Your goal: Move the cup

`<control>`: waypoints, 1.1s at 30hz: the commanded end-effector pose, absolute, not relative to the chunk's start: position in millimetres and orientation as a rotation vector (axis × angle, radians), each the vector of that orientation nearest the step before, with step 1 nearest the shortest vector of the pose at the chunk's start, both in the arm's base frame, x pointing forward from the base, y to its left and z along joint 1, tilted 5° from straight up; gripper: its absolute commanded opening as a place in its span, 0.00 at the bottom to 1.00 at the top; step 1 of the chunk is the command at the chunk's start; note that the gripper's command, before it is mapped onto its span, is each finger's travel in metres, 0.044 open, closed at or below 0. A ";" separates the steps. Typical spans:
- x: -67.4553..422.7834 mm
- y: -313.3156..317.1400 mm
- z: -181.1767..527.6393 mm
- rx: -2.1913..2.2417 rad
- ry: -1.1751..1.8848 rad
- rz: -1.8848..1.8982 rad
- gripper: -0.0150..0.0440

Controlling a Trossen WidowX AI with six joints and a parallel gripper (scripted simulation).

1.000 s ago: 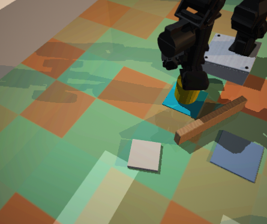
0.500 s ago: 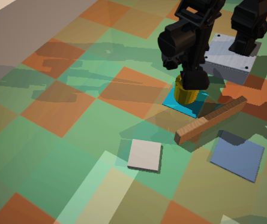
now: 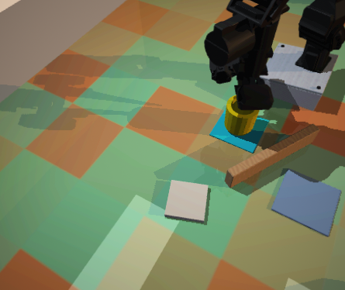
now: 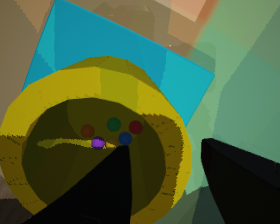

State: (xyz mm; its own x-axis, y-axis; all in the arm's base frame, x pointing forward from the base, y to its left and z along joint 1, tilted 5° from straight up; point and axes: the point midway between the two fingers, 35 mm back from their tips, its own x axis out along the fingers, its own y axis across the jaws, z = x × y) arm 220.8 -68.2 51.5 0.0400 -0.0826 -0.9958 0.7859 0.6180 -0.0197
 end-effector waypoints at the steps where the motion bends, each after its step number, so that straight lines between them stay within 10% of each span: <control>1: 223.1 -68.1 59.8 0.657 1.368 -0.740 0.50; 21: 214.9 -65.5 84.9 0.656 1.372 -0.738 0.50; 33: 214.9 -65.5 86.5 0.650 1.381 -0.741 1.00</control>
State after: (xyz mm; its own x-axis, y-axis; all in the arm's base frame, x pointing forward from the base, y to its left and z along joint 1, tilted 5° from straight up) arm 213.5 -65.4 81.5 0.0347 -0.0807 -0.9961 0.7837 0.6207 -0.0229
